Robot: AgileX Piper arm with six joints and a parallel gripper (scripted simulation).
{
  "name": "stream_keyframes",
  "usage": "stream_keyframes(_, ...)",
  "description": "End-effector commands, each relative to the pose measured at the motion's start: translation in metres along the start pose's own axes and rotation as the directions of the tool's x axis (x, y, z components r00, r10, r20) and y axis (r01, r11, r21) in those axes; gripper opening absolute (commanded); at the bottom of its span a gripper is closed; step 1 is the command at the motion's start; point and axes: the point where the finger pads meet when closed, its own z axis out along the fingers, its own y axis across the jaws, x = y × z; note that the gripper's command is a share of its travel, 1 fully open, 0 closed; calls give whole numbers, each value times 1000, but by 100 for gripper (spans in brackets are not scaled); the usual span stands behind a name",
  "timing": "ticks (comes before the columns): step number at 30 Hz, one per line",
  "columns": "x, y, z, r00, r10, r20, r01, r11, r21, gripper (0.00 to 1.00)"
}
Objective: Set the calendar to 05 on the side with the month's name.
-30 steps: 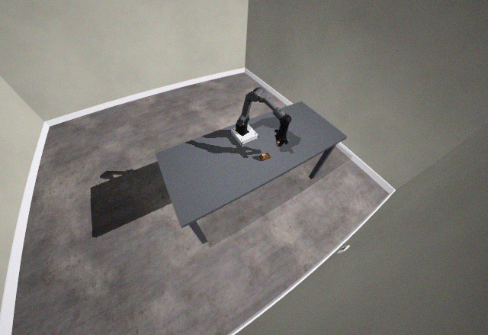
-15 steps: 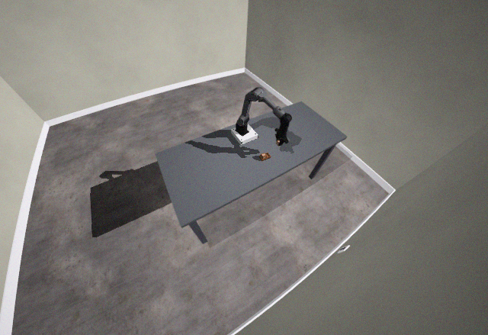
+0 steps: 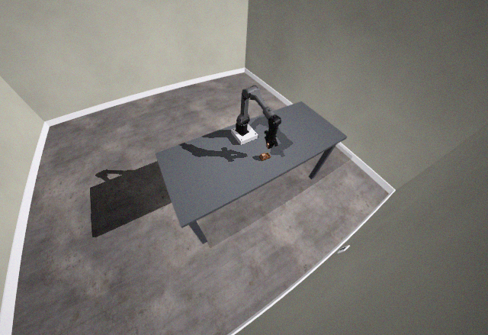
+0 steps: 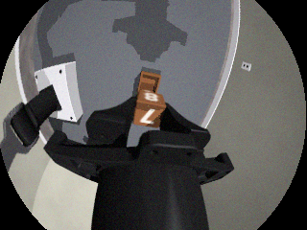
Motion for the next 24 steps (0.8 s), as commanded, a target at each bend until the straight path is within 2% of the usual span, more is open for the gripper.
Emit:
stream_keyframes(1, -1, 0, 0, 1000, 0, 1, 0, 1000, 1, 37)
stream_keyframes(7, 0, 0, 2, 1000, 0, 1, 0, 1000, -1, 37)
stream_keyframes(16, 0, 0, 16, 1000, -1, 1, 1, 1000, -3, 37)
stream_keyframes(24, 1, 0, 50, 1000, -1, 0, 1, 1000, -3, 37)
